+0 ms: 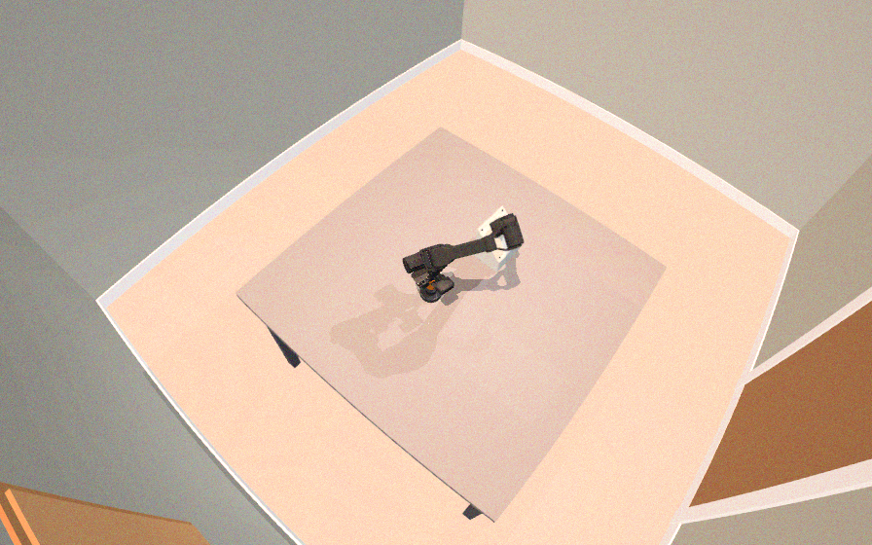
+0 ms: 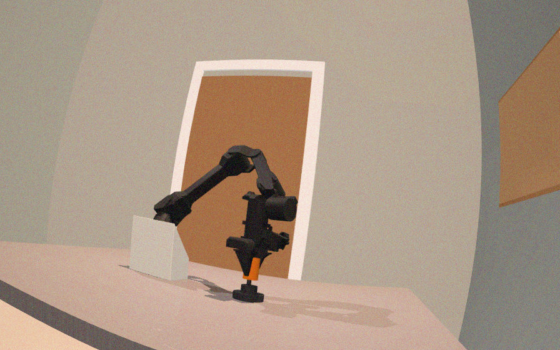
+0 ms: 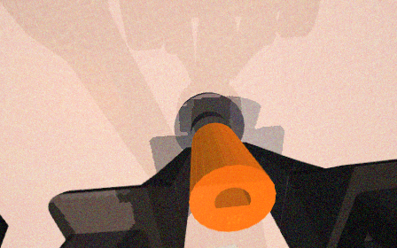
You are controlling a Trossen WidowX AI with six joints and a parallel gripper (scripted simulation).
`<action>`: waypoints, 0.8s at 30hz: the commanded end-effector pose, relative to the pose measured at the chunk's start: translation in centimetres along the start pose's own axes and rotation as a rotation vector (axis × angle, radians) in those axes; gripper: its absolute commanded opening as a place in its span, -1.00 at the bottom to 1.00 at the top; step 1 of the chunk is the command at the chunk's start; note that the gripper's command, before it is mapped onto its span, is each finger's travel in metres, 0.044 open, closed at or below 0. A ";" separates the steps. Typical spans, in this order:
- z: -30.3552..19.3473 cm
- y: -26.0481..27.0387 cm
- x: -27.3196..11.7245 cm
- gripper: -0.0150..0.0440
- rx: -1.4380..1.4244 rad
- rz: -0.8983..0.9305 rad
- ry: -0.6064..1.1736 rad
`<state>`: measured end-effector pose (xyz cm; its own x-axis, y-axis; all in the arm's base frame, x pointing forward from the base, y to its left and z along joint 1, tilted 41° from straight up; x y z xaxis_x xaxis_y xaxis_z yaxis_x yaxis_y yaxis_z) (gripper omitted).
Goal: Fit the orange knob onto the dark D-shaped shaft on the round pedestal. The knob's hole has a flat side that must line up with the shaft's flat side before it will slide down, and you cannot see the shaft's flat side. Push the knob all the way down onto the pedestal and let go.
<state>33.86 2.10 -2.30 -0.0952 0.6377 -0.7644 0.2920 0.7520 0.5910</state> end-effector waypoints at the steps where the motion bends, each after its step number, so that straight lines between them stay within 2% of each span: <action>1: -0.1 0.0 0.0 -0.49 0.007 0.000 0.002; 15: -0.1 0.0 -0.5 -0.49 0.016 0.000 0.002; 24: 0.2 0.0 -0.1 -0.49 0.216 0.000 0.001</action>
<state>33.95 1.98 -2.12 -0.0969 0.6384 -0.7636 0.4493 0.7126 0.5388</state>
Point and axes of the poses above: the point midway between the two fingers, 35 mm back from their tips, its own x axis out along the fingers, its own y axis across the jaws, z = x × y, the point moved 4 cm from there along -x, back along the fingers, and after that the axes turned 15 degrees about x, right-handed, at the moved point
